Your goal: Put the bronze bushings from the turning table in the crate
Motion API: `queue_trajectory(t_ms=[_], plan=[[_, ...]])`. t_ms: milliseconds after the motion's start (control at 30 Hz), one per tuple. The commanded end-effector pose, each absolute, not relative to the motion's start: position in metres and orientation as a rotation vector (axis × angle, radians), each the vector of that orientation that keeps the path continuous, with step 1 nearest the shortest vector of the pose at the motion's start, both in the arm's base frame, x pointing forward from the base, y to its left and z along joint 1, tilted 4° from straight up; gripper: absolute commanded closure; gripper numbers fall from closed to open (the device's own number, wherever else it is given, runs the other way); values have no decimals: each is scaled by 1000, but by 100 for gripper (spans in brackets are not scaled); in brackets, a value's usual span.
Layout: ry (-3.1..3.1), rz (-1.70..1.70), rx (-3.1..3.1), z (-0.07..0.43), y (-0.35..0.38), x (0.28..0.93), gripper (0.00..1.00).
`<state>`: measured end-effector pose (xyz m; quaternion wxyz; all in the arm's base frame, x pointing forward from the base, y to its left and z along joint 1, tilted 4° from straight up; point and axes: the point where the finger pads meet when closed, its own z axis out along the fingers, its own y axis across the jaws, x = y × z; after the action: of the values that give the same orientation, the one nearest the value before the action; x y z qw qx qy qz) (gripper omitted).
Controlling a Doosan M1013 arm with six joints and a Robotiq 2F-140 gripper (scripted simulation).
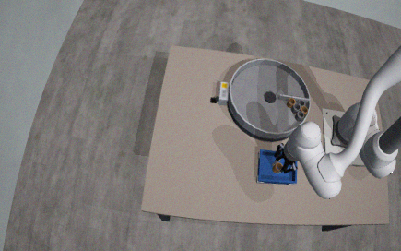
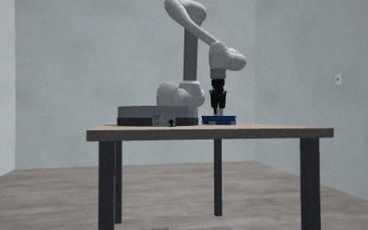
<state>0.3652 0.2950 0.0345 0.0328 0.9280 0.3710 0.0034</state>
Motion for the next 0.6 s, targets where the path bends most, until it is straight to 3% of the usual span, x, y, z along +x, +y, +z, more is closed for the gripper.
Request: queue_trajectory(t_ms=[0,267,300,567], plan=[[1136,1,2850,29,290,363,100],[1136,1,2850,29,290,363,100],[1136,1,2850,29,290,363,72],[1136,1,2850,29,290,363,72]])
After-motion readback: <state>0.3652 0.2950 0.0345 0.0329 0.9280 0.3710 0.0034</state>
